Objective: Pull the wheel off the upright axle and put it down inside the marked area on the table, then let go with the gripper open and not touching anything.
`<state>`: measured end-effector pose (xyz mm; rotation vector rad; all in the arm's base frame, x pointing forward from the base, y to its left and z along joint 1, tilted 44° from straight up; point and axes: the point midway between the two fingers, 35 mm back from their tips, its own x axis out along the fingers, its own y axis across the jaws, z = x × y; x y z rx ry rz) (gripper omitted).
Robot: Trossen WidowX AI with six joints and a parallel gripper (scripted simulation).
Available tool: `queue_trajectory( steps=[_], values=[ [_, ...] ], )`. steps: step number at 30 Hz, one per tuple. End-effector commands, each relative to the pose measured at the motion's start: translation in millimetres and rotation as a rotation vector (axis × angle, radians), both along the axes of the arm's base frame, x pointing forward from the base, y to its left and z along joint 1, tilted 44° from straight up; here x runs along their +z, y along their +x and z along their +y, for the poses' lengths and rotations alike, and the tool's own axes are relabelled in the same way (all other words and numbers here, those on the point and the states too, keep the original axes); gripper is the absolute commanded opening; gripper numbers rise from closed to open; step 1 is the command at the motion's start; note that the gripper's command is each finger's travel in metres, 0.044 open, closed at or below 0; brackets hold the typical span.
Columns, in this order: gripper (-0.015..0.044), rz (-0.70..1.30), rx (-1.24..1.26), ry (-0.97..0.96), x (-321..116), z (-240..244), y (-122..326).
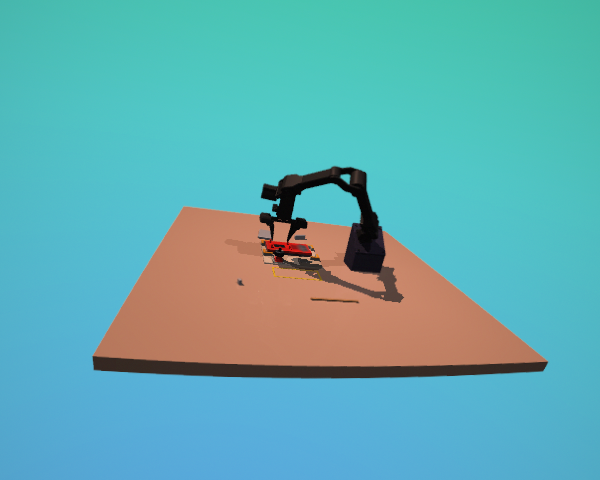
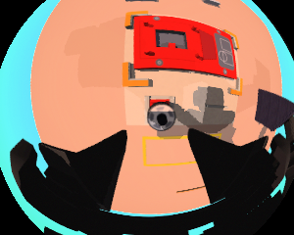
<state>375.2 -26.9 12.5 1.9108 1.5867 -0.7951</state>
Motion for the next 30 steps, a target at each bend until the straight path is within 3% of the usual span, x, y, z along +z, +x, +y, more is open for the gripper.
queue_trajectory(
  steps=[1, 9, 12, 21, 27, 30],
  values=[
    [0.03, 0.015, 0.008, 0.011, -19, 20, 0],
    [0.03, 0.015, 0.009, 0.015, -41, 42, 0],
    [0.0221, 0.015, 0.017, 0.01, -38, 40, 0],
    [0.0161, 0.015, 0.017, 0.01, -38, 40, 0],
    [0.0004, 0.015, 0.016, 0.01, -37, 39, 0],
    [0.0, 0.015, 0.016, 0.01, -36, 38, 0]
  ],
)
